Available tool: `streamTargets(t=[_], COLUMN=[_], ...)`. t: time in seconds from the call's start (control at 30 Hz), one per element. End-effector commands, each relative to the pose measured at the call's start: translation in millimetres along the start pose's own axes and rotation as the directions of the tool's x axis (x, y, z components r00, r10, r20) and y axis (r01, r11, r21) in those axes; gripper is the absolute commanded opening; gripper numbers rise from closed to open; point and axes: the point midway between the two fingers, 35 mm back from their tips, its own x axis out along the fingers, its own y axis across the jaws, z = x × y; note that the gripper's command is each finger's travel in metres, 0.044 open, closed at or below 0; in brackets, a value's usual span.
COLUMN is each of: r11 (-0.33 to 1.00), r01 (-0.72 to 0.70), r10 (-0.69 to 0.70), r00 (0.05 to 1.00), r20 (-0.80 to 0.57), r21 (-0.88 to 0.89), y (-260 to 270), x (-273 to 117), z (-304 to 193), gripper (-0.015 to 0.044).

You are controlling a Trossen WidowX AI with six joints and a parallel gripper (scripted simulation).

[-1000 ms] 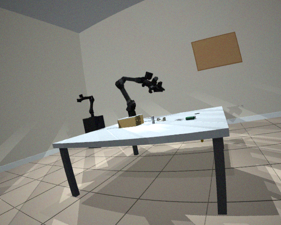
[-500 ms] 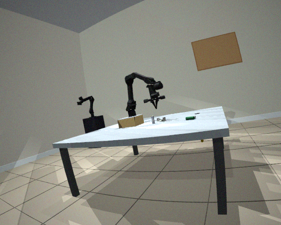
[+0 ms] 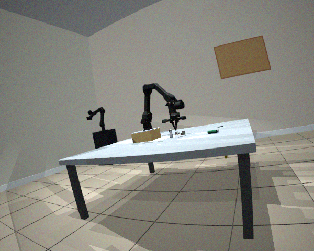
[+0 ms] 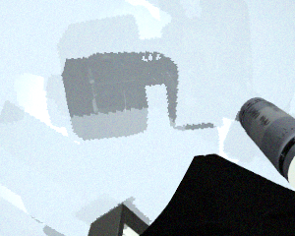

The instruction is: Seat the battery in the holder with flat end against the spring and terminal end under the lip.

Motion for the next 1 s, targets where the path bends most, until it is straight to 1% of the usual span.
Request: streamTargets(t=[0.0,0.97], r11=[1.0,1.0], r01=[-0.002,0.002], r10=[0.002,-0.002], r00=[1.0,1.0], r20=[0.0,0.0], r21=[0.004,0.004], y=[-1,-47], x=[12,12], z=[-1,1], gripper=[0.0,0.0])
